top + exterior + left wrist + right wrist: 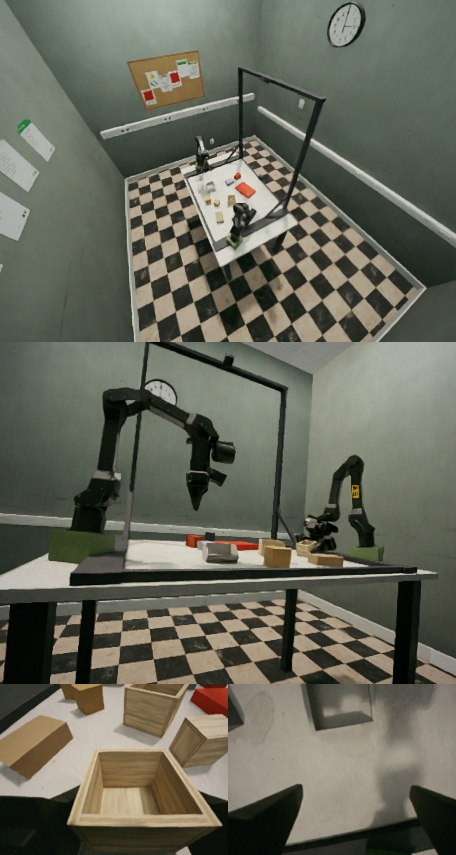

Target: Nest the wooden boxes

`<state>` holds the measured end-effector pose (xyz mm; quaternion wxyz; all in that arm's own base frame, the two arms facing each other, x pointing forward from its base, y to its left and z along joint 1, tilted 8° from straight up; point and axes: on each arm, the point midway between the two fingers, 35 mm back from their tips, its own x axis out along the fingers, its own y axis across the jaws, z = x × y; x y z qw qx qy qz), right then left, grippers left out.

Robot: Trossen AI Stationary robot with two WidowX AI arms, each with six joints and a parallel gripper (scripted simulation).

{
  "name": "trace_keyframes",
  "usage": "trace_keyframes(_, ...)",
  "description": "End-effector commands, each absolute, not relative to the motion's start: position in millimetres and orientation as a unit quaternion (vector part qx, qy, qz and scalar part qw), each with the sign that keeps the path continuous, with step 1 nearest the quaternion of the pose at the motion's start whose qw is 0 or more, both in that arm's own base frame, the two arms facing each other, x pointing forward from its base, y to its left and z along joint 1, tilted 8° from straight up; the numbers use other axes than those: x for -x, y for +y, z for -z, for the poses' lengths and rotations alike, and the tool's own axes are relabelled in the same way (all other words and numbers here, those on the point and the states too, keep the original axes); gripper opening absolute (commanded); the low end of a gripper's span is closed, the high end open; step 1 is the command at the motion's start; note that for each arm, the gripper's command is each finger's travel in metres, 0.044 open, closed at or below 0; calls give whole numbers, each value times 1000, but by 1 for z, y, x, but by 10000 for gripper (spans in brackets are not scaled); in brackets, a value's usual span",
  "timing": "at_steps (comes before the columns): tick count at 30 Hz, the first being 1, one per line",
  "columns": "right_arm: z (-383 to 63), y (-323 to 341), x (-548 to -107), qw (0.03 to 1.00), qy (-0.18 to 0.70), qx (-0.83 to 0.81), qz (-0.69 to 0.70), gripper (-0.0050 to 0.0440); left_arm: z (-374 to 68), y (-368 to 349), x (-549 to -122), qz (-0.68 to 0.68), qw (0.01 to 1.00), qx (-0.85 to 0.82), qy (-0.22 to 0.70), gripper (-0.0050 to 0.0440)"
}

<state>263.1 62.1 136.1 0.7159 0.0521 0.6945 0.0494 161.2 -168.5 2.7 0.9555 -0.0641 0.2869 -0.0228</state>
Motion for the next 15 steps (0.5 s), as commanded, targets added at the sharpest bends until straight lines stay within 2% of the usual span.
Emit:
trace_keyframes(1,-141,62,-267,722,688,-51,-50,400,-2,-169,-160,19,963,68,261,-50)
trace_keyframes(15,-141,62,-267,722,688,-51,-50,400,4,-172,-154,15,985,75,157,-50)
